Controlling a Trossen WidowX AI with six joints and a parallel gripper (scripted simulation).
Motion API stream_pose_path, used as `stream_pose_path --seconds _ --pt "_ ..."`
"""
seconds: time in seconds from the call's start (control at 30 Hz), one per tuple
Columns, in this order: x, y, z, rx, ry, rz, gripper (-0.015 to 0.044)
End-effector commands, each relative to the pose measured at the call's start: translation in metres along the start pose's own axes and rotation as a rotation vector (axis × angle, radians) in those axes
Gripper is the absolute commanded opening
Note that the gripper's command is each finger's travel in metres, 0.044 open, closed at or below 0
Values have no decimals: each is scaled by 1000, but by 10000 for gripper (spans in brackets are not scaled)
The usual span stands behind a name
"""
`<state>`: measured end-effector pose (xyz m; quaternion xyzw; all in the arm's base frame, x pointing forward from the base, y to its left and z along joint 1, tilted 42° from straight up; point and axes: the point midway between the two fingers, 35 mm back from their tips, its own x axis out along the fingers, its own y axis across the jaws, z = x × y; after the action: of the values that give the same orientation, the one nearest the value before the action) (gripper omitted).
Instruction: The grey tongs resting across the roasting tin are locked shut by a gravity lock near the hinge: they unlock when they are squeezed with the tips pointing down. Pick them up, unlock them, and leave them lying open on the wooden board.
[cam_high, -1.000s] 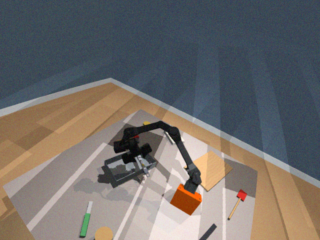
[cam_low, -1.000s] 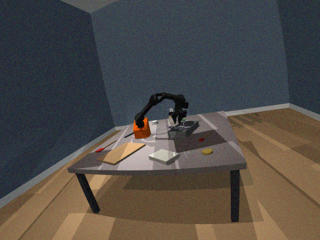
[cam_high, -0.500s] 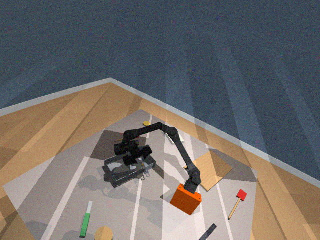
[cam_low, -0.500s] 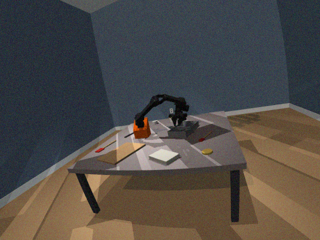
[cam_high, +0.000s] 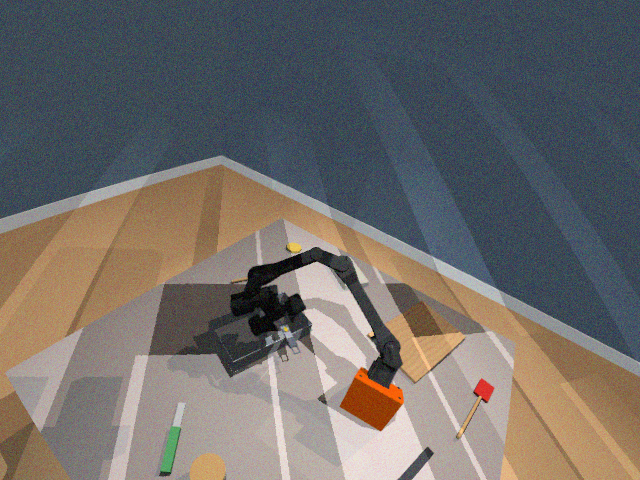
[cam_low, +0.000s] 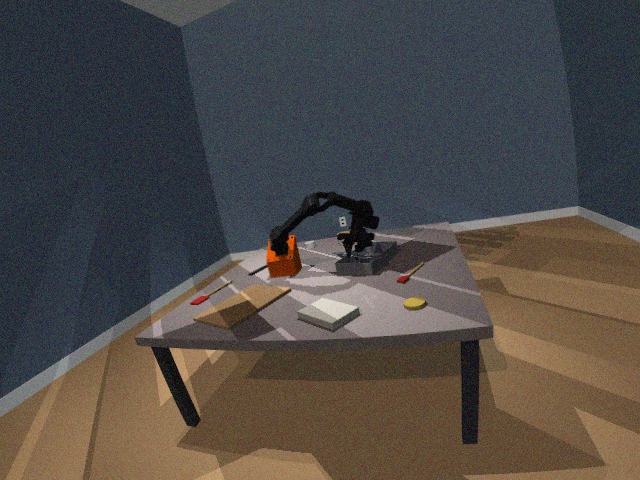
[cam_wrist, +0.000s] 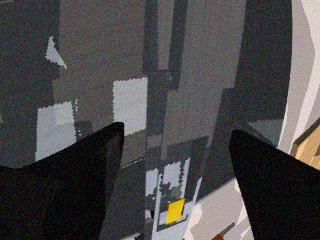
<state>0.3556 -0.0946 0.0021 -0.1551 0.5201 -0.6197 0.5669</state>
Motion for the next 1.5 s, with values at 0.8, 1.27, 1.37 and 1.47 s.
stream_pose_path --seconds 0.8,1.27,1.37,1.47 --pt "17 0 -2 -6 15 -29 49" --pt "-48 -38 -2 -62 -40 79 -150" --pt "-51 -39 -2 -65 -42 83 -150" --pt "-51 -39 -2 -65 -42 83 -150"
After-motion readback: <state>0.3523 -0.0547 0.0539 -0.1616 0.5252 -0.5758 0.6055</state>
